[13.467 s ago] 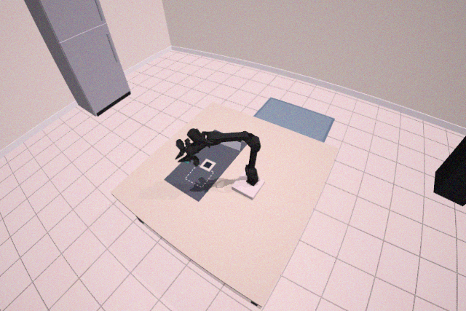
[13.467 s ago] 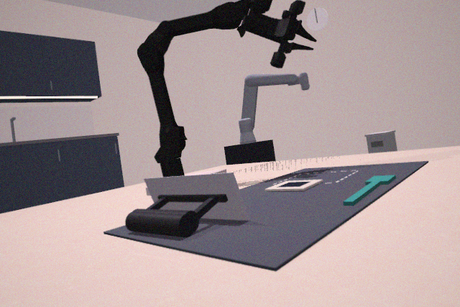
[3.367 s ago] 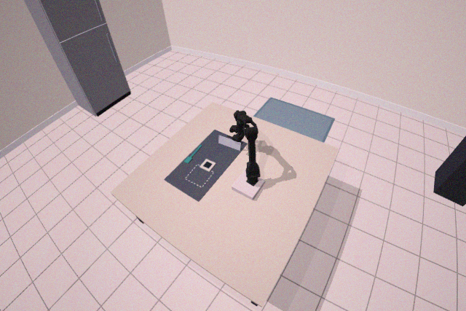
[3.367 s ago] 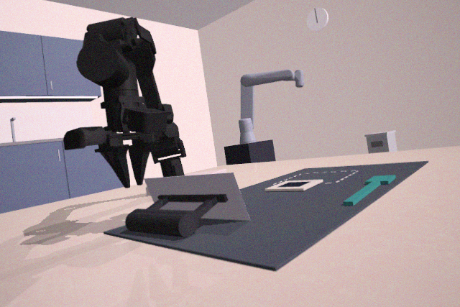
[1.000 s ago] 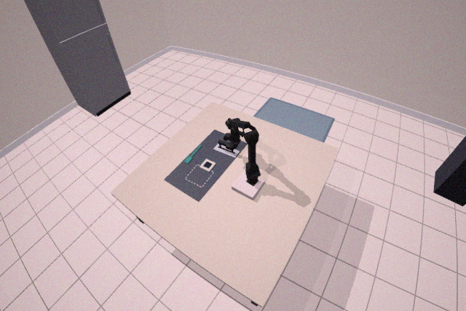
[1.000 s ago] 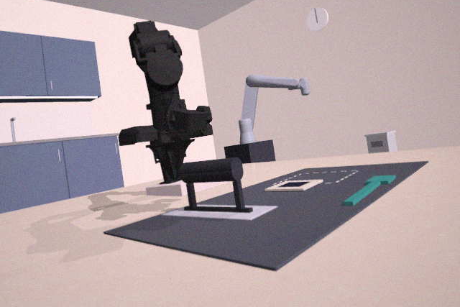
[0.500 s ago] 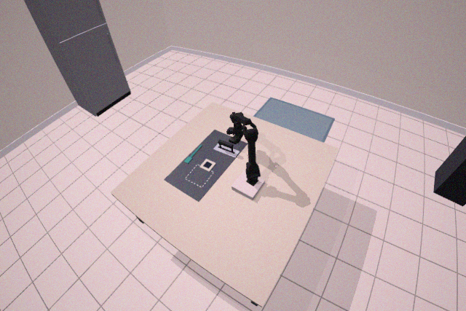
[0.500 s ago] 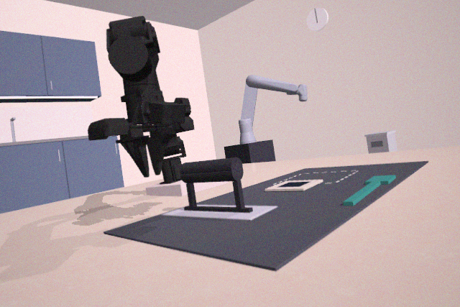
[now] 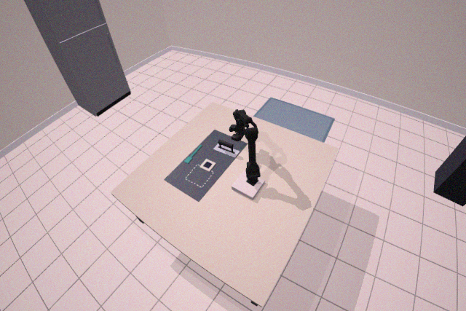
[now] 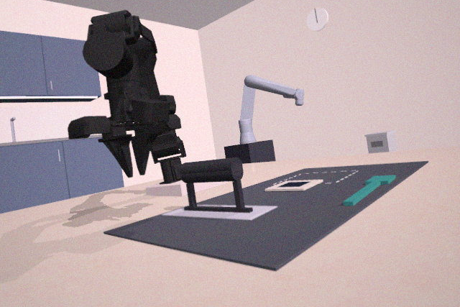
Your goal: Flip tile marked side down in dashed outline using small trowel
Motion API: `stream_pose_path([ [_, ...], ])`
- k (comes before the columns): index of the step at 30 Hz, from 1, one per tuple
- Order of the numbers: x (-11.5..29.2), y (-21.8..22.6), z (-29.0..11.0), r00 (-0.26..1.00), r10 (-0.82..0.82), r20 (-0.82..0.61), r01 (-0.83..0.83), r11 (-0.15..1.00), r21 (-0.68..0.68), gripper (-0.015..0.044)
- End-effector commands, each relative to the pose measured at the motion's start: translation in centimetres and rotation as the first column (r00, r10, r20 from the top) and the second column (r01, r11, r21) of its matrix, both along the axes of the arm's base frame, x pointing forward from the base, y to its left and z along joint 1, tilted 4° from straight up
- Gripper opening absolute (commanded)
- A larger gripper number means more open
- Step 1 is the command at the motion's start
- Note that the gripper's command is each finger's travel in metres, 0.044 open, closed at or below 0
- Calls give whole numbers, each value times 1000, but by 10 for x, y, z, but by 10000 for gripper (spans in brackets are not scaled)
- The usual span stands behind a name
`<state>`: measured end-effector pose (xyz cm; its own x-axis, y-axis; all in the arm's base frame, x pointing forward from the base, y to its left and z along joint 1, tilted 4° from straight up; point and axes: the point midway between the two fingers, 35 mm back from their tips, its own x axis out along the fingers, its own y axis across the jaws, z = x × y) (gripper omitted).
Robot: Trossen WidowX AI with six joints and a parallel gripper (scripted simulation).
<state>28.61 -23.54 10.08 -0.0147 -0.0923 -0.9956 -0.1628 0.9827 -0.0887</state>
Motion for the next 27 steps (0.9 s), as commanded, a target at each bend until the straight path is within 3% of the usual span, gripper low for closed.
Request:
stream_pose_path([
  [1, 0, 0, 0, 1000, 0, 0, 0, 1000, 0, 100],
  [17, 0, 0, 0, 1000, 0, 0, 0, 1000, 0, 100],
  [21, 0, 0, 0, 1000, 0, 0, 0, 1000, 0, 0],
  [27, 0, 0, 0, 1000, 0, 0, 0, 1000, 0, 0],
])
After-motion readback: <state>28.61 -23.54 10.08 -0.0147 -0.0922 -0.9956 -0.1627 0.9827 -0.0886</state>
